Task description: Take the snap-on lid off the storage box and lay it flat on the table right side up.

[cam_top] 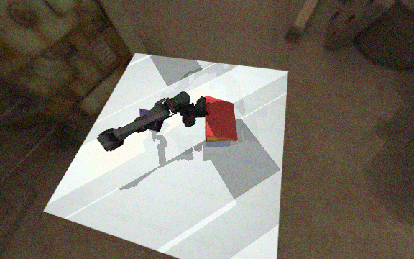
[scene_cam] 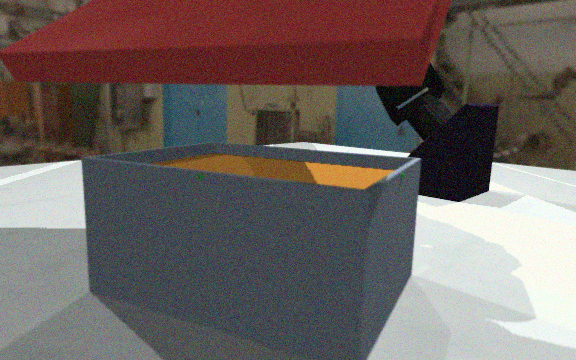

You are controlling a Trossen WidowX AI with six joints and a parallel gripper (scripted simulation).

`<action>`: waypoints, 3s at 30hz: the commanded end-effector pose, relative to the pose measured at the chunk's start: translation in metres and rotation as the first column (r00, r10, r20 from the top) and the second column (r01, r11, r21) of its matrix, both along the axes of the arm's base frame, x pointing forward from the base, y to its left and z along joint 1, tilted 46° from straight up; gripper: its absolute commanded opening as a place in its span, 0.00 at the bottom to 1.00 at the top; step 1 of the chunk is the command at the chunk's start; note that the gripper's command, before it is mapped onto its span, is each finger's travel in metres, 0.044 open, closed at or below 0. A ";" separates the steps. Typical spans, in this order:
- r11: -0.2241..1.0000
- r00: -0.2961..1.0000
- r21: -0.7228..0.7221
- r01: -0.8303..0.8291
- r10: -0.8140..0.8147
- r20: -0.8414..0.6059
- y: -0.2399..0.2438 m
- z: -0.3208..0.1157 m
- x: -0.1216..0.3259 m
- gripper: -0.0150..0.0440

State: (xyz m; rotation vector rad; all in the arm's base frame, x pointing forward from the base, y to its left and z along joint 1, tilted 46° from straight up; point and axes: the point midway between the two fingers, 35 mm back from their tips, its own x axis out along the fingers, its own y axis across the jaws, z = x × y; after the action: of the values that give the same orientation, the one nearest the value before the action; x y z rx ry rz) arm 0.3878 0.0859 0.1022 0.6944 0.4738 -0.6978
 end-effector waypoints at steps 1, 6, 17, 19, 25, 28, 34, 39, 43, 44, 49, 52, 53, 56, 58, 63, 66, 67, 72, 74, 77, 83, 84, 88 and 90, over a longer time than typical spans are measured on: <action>1.000 1.000 0.002 0.002 -0.002 0.001 0.004 -0.008 -0.003 0.25; 1.000 1.000 0.003 0.002 -0.002 0.001 0.011 -0.014 -0.006 0.25; 1.000 1.000 0.004 0.002 -0.002 0.001 0.027 -0.029 -0.011 0.25; 1.000 1.000 0.004 0.002 -0.002 0.001 0.030 -0.031 -0.012 0.25; 1.000 1.000 0.005 0.002 -0.002 0.001 0.038 -0.039 -0.016 0.25; 1.000 1.000 0.005 0.002 -0.002 0.001 0.042 -0.043 -0.017 0.25; 1.000 1.000 0.006 0.002 -0.002 0.001 0.051 -0.051 -0.021 0.25; 1.000 1.000 0.006 0.002 -0.002 0.001 0.058 -0.057 -0.023 0.25; 1.000 1.000 0.007 0.002 -0.002 0.001 0.064 -0.063 -0.025 0.25; 1.000 1.000 0.007 0.002 -0.002 0.001 0.065 -0.064 -0.026 0.25; 1.000 1.000 0.008 0.001 -0.002 0.001 0.073 -0.070 -0.029 0.25; 1.000 1.000 0.008 0.001 -0.002 0.001 0.077 -0.074 -0.030 0.25; 1.000 1.000 0.008 0.001 -0.002 0.001 0.078 -0.076 -0.031 0.25; 1.000 1.000 0.009 0.001 -0.002 0.001 0.083 -0.079 -0.032 0.25; 1.000 1.000 0.009 0.001 -0.002 0.001 0.086 -0.082 -0.033 0.25; 1.000 1.000 0.009 0.001 -0.001 0.002 0.093 -0.088 -0.036 0.25; 1.000 1.000 0.010 0.001 -0.001 0.002 0.097 -0.092 -0.038 0.25; 1.000 1.000 0.010 0.001 -0.001 0.002 0.099 -0.094 -0.038 0.25; 1.000 1.000 0.011 0.001 -0.001 0.002 0.106 -0.100 -0.041 0.25; 1.000 1.000 0.011 0.001 -0.001 0.002 0.109 -0.103 -0.042 0.25; 1.000 1.000 0.011 0.001 -0.001 0.002 0.113 -0.107 -0.044 0.25; 1.000 1.000 0.012 0.001 -0.001 0.002 0.122 -0.114 -0.047 0.25; 1.000 1.000 0.013 0.001 -0.001 0.002 0.123 -0.116 -0.048 0.25; 1.000 1.000 0.013 0.001 -0.001 0.002 0.129 -0.121 -0.050 0.25; 1.000 1.000 0.013 0.001 -0.001 0.002 0.132 -0.123 -0.051 0.25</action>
State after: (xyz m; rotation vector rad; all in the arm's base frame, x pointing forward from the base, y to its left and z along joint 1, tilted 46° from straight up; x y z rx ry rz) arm 0.3385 0.2118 -0.0149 0.7083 0.4817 -0.6949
